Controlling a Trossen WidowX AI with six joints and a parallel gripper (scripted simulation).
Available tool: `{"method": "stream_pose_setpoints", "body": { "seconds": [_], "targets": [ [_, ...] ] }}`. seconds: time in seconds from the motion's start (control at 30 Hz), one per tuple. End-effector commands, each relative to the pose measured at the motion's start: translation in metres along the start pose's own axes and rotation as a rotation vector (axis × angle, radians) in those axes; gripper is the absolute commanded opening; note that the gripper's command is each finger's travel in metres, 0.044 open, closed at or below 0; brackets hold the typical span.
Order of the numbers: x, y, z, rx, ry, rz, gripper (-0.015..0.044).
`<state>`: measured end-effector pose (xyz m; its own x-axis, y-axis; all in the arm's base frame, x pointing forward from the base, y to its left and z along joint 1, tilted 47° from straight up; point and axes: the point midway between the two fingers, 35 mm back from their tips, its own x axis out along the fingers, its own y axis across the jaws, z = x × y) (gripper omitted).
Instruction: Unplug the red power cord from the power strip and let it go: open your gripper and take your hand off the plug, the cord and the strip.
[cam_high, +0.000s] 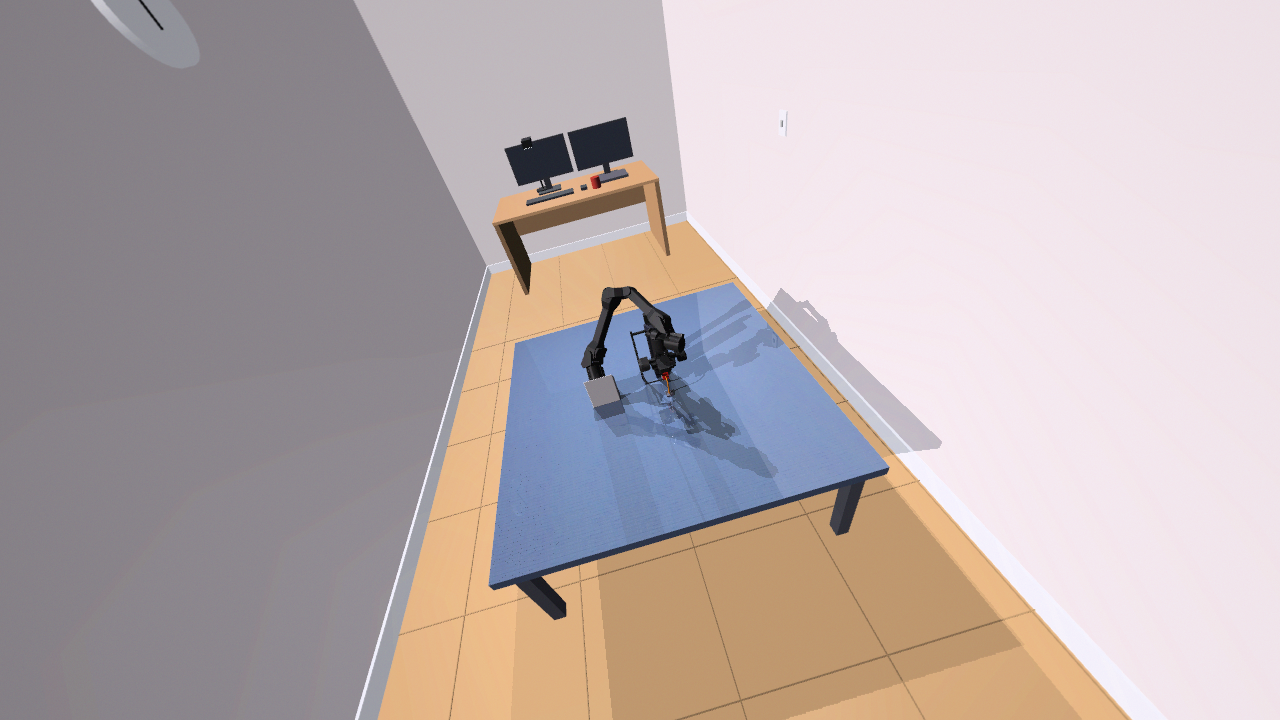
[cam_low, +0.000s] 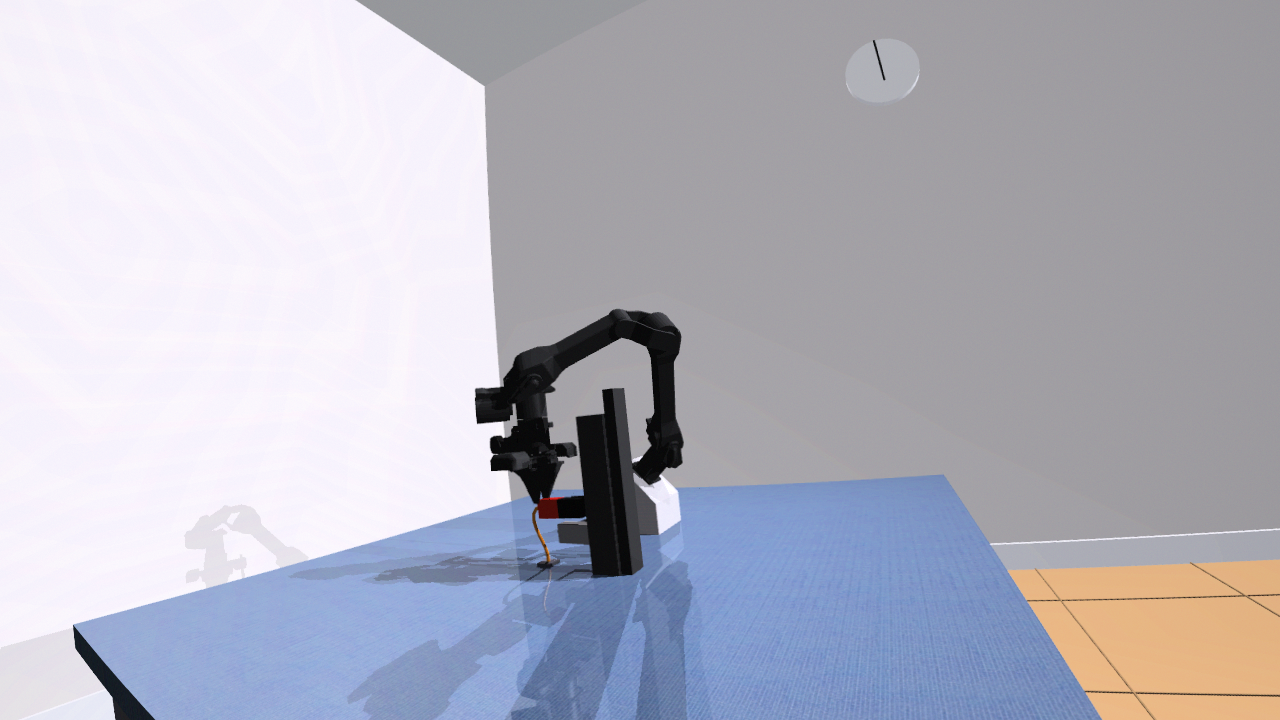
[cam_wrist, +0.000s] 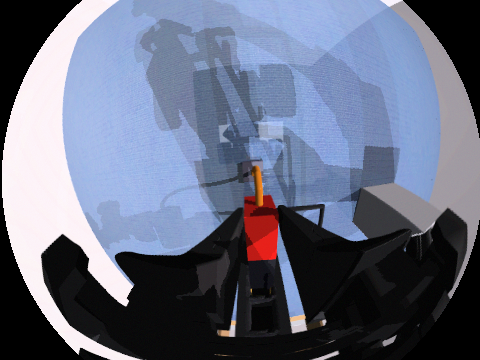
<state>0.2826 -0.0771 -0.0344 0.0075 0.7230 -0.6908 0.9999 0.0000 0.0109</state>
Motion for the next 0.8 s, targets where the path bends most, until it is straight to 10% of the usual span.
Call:
{"method": "stream_pose_setpoints", "body": {
  "seconds": [0.0,0.5,0.77],
  "targets": [
    [-0.001,0.002,0.001,-0.010,-0.006,0.002,0.0053],
    [-0.004,0.003,0.017,-0.009,-0.006,0.003,0.0440],
    [-0.013,0.001,0.057,-0.010,-0.008,0.003,0.0440]
  ]
}}
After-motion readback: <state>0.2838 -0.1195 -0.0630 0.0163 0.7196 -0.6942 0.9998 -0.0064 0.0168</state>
